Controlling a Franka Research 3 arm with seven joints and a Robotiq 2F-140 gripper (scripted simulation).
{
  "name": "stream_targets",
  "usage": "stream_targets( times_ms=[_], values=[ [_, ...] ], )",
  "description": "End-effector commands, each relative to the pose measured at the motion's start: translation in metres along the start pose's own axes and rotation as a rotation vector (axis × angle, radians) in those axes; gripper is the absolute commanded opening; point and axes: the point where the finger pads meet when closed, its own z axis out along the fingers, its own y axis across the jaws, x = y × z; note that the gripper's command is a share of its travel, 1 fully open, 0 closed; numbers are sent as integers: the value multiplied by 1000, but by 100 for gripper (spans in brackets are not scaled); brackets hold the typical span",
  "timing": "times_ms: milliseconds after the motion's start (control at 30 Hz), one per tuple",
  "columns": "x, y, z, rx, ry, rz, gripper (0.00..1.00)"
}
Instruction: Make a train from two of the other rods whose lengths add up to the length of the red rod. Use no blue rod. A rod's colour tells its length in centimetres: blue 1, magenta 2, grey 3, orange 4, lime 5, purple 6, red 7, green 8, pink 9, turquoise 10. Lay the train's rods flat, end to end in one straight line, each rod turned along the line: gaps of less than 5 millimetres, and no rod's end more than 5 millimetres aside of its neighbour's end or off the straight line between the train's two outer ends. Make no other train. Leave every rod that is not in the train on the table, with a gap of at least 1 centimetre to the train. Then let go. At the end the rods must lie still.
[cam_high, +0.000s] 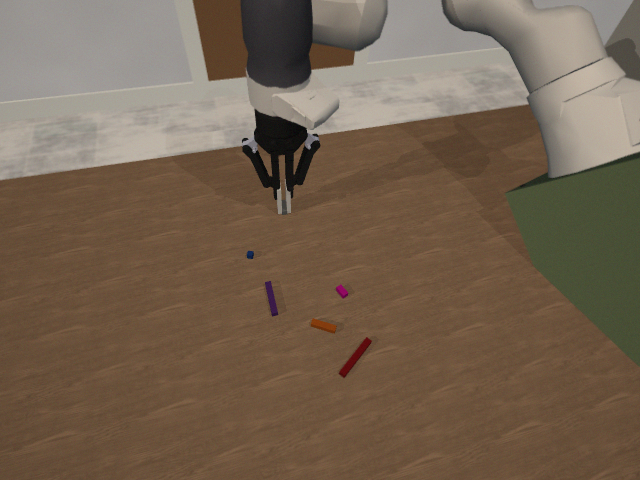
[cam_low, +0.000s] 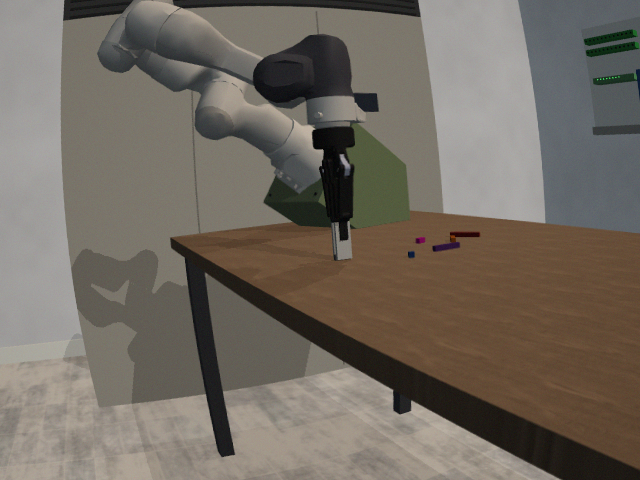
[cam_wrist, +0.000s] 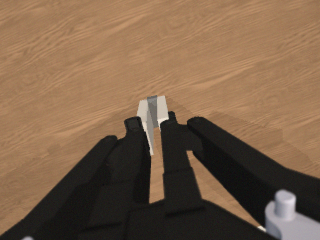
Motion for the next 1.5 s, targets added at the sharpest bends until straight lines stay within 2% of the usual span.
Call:
stream_targets(
  times_ms=[0, 400, 900, 1133, 1200, 1467],
  values=[
    [-1, 1, 1, -1, -1, 5, 5],
    [-1, 1, 1, -1, -1, 5, 15],
    [-1, 1, -2, -1, -1, 5, 15],
    [-1, 1, -24, -1, -1, 5, 15],
    [-1, 1, -24, -1, -1, 5, 15],
    [-1, 1, -67, -1, -1, 5, 15]
  ],
)
